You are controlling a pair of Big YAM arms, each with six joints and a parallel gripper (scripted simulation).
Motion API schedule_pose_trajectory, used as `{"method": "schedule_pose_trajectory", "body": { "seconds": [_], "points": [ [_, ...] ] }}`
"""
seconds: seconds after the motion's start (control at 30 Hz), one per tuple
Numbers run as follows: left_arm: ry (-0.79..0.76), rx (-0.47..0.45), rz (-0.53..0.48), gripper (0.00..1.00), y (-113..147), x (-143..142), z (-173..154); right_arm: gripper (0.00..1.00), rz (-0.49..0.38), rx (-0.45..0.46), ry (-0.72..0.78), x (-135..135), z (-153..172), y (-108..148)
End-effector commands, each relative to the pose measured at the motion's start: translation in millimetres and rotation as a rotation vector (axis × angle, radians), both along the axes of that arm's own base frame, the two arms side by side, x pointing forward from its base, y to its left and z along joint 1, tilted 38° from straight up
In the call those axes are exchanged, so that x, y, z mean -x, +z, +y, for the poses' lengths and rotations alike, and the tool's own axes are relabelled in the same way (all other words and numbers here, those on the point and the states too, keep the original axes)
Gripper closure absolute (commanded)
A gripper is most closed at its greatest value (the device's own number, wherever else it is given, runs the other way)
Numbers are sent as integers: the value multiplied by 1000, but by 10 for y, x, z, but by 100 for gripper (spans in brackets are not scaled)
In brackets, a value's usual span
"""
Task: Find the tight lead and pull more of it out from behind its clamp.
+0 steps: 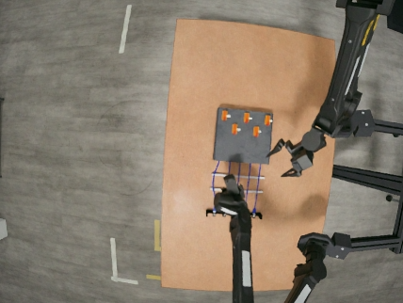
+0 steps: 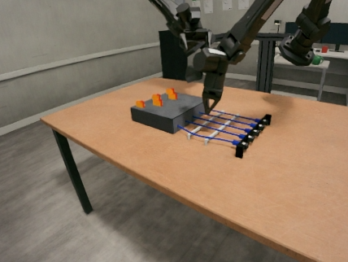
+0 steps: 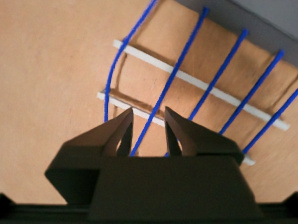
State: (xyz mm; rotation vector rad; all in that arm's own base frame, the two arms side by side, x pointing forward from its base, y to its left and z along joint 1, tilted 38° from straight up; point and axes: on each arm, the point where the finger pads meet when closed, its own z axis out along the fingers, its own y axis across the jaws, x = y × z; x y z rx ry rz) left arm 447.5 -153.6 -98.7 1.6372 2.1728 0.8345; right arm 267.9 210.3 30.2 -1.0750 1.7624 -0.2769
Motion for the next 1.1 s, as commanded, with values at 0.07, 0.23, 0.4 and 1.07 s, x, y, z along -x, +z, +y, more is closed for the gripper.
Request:
{"method": "schedule_pose_trajectory", "body": {
  "seconds": [0.07, 0.23, 0.4, 1.07],
  "points": [
    [-137, -169, 128, 68, -155, -58, 43, 0, 4, 13, 1, -70, 47, 25],
    [-191, -329, 266, 68, -414, -89, 245, 0, -6, -6, 6, -80, 86, 78],
    [-181, -352, 262, 68, -397, -134, 203, 0, -3, -2, 6, -77, 82, 61],
    [-175, -347, 266, 68, -570, -268, 342, 0, 7, 3, 8, -22, 45, 19]
  ]
}}
